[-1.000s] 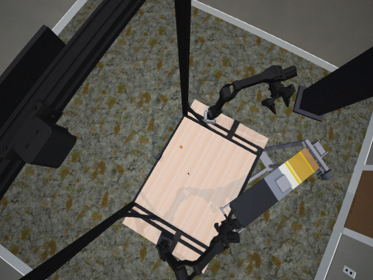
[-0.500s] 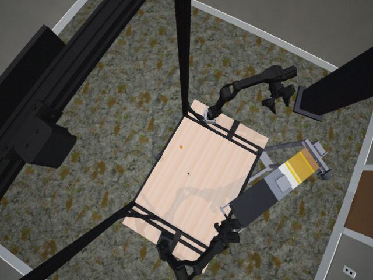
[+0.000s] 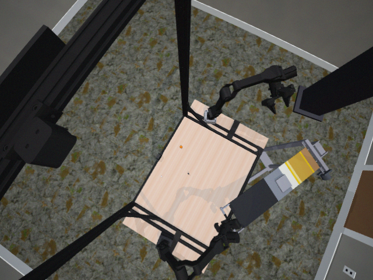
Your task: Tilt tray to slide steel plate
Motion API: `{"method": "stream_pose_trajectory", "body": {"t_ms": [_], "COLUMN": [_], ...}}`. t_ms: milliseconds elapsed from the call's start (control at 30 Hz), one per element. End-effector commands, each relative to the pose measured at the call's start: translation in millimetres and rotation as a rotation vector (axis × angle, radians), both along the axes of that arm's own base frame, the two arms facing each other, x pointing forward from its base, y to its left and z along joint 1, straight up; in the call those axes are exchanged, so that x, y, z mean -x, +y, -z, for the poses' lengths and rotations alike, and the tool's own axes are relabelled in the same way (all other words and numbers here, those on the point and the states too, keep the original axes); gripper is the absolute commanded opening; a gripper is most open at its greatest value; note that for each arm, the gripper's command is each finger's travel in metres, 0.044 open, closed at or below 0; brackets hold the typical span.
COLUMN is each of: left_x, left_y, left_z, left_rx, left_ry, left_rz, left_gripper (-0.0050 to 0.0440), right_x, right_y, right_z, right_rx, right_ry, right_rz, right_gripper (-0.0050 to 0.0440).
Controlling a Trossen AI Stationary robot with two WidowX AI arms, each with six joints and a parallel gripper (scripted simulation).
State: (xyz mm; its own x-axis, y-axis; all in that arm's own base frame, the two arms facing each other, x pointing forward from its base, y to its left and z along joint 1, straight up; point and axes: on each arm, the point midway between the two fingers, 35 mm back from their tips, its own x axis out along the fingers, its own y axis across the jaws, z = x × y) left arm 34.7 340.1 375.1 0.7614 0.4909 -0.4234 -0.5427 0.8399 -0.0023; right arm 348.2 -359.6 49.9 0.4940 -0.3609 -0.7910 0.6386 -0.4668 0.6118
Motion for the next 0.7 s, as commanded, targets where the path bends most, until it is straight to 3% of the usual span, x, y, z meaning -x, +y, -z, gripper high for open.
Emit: {"method": "stream_pose_trajectory", "body": {"t_ms": [0,667], "left_x": [0,0], "left_y": [0,0], "left_z": [0,0], "left_rx": [-0.003,-0.003], "left_ry": [0.000,0.000], "left_rz": [0.001,0.001], "left_gripper": [0.0440,0.0440], "right_x": [0,-2], "right_y": [-1,-2], "right_z": [-14,-28], "right_rx": [0.015,0.021], "right_ry": [-0.021,-0.029], "right_rz": [0.000,0.000], "right_gripper": [0.0000,0.0000]}}
